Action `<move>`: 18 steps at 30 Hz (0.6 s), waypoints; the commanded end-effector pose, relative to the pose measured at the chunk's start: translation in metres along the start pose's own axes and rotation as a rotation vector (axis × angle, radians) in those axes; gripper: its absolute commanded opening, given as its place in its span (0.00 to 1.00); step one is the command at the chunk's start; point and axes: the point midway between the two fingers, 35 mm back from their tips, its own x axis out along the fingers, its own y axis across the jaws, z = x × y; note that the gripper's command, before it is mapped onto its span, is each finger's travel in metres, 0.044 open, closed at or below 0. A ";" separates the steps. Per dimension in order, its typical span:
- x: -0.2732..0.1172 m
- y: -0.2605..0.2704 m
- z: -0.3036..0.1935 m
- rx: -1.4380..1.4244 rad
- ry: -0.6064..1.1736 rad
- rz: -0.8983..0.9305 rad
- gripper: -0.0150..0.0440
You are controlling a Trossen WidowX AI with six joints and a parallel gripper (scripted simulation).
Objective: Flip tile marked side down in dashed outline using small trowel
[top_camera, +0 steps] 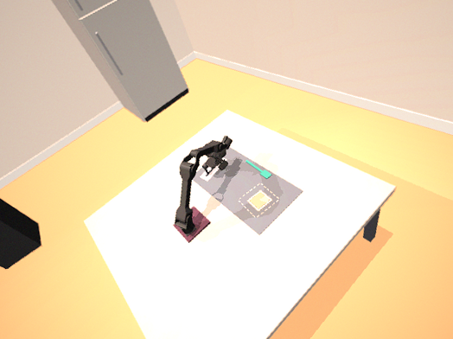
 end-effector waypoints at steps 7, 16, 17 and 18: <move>0.000 -0.001 0.001 -0.001 -0.002 -0.007 0.76; -0.023 0.000 -0.001 -0.001 -0.001 -0.004 0.76; -0.030 0.000 -0.001 -0.002 -0.001 -0.003 0.76; -0.037 0.000 -0.001 -0.001 0.000 -0.002 0.76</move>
